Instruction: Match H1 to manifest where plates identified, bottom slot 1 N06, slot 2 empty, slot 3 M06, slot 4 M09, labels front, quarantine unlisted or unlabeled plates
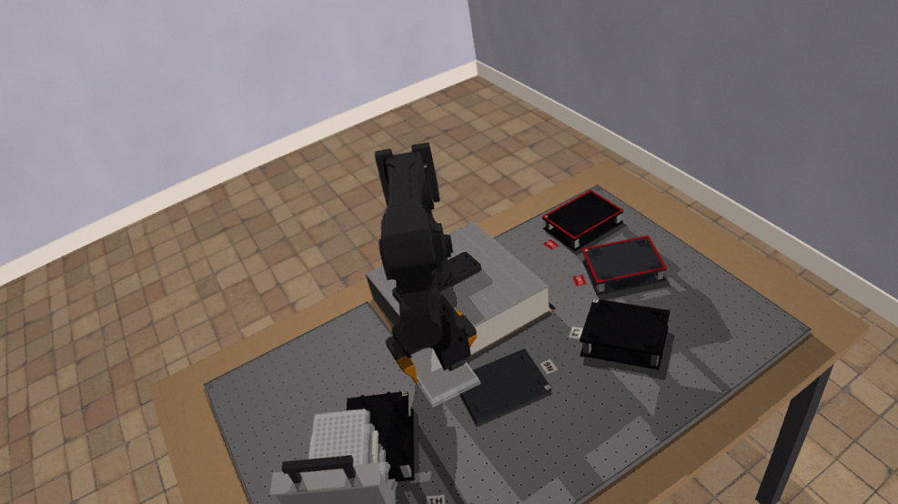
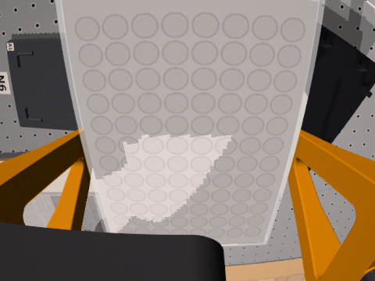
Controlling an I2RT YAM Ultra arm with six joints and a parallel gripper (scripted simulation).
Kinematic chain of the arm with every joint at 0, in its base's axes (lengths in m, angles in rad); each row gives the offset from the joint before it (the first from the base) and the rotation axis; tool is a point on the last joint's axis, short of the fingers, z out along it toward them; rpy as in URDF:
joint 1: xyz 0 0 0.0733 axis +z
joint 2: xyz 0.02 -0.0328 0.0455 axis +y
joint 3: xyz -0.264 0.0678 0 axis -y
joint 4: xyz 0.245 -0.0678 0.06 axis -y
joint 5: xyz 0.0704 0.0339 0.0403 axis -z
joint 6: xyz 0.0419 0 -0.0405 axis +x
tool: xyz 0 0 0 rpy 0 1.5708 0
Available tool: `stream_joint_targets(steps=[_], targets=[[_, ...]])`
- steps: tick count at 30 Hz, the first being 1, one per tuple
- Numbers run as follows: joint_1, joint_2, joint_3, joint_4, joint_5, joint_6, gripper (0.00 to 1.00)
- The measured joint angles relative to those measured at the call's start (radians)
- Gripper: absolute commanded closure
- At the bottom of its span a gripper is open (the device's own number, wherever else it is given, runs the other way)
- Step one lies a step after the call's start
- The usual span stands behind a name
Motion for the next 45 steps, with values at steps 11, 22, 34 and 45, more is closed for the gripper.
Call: stream_joint_targets(steps=[11, 22, 34, 45], targets=[[0.086, 0.002, 0.007, -0.001, 0.0, 0.079, 0.14], [0.168, 0.004, 0.018, -0.001, 0.0, 0.071, 0.14], [0.246, 0.004, 0.018, -0.001, -0.001, -0.006, 0.14], [0.335, 0.004, 0.018, -0.001, -0.001, -0.055, 0.14]])
